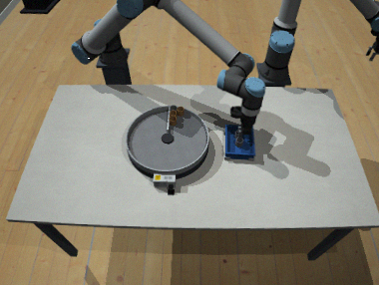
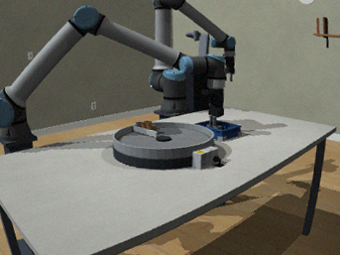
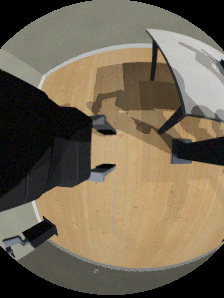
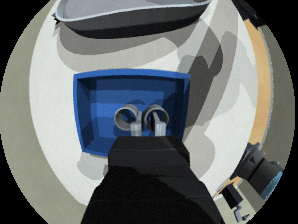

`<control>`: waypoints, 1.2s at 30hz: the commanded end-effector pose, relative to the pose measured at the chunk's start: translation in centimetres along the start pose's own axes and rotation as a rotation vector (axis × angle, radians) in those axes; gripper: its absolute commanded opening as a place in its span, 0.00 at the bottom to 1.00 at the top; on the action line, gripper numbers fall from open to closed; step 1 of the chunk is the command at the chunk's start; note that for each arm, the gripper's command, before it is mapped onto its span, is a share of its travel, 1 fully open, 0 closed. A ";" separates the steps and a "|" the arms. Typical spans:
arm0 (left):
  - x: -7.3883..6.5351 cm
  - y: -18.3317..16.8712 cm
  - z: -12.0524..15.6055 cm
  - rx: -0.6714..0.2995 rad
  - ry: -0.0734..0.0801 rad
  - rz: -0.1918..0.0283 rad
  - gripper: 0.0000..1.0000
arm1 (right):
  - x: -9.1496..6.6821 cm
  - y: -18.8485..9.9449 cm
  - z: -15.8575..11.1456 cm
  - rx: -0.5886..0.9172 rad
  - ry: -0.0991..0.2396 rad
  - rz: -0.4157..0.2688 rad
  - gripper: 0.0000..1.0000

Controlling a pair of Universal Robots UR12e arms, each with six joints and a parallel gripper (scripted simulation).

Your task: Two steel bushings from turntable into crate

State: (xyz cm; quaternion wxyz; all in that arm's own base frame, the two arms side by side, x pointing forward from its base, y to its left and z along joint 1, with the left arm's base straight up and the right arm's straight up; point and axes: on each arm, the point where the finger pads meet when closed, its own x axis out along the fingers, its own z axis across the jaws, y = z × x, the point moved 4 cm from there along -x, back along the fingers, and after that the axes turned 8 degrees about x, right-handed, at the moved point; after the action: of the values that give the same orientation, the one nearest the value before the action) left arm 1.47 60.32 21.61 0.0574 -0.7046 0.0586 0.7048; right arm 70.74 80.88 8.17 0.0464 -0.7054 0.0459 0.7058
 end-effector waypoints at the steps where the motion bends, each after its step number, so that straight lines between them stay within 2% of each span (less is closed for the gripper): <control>1: -0.1 -0.1 0.0 0.000 0.000 -0.002 1.00 | -0.2 -0.1 0.0 0.000 0.001 -0.002 0.38; 7: -0.1 -0.1 0.0 0.000 0.000 -0.002 1.00 | -0.4 -0.1 0.0 0.000 0.001 -0.002 0.38; 11: -0.1 -0.1 0.0 0.000 0.000 -0.002 1.00 | -1.2 -0.1 0.0 0.000 0.001 -0.002 0.38; 22: -0.1 -0.1 0.0 0.000 0.000 -0.002 1.00 | -5.9 0.0 0.0 0.000 0.001 -0.002 0.38; 24: -0.1 -0.1 0.0 0.000 0.000 -0.002 1.00 | -5.9 0.0 0.0 0.000 0.001 -0.002 0.38; 30: -0.1 -0.1 0.0 0.000 0.000 -0.002 1.00 | -8.3 0.0 0.0 0.000 0.001 -0.002 0.38; 36: -0.1 -0.1 0.0 0.000 0.000 -0.002 1.00 | -9.4 0.0 0.0 0.000 0.001 -0.002 0.38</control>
State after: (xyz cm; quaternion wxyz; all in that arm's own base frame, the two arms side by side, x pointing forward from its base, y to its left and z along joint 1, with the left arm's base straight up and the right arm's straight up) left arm 1.47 60.32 21.61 0.0574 -0.7046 0.0586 0.7048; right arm 70.74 80.88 16.71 0.0465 -0.7055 0.0458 0.7057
